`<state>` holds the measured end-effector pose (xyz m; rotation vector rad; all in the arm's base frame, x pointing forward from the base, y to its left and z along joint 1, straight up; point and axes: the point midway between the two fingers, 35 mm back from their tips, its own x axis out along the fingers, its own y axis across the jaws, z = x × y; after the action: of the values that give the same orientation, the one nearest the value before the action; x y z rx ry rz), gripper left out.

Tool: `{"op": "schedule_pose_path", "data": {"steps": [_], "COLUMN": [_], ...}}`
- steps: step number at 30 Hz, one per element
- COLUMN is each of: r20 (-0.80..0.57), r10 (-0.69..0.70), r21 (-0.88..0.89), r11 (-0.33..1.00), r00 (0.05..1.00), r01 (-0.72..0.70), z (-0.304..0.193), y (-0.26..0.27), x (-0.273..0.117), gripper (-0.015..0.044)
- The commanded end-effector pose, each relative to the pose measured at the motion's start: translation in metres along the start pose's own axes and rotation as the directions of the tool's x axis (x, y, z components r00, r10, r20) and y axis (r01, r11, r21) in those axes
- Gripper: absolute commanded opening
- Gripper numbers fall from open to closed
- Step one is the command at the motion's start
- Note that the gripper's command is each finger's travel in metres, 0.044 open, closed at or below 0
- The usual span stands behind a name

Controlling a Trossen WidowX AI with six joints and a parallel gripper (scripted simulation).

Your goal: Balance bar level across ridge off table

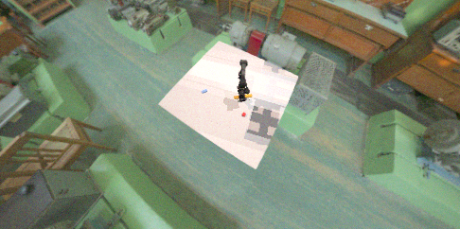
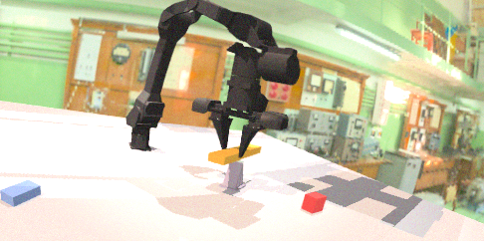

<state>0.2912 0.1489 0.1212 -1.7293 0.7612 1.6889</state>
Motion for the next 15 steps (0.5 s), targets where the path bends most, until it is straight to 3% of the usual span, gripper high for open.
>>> {"op": "schedule_pose_path", "data": {"steps": [1,15], "r20": [0.005,0.005], "r10": [-0.003,-0.003], "r21": [-0.003,-0.003], "r11": [1.000,1.000], "r00": [1.000,1.000], "r01": [0.003,0.003], "z": [0.0007,0.0008], "y": [-0.0004,-0.0004], "x": [0.0002,0.0014], "gripper": [0.0000,0.0000]}}
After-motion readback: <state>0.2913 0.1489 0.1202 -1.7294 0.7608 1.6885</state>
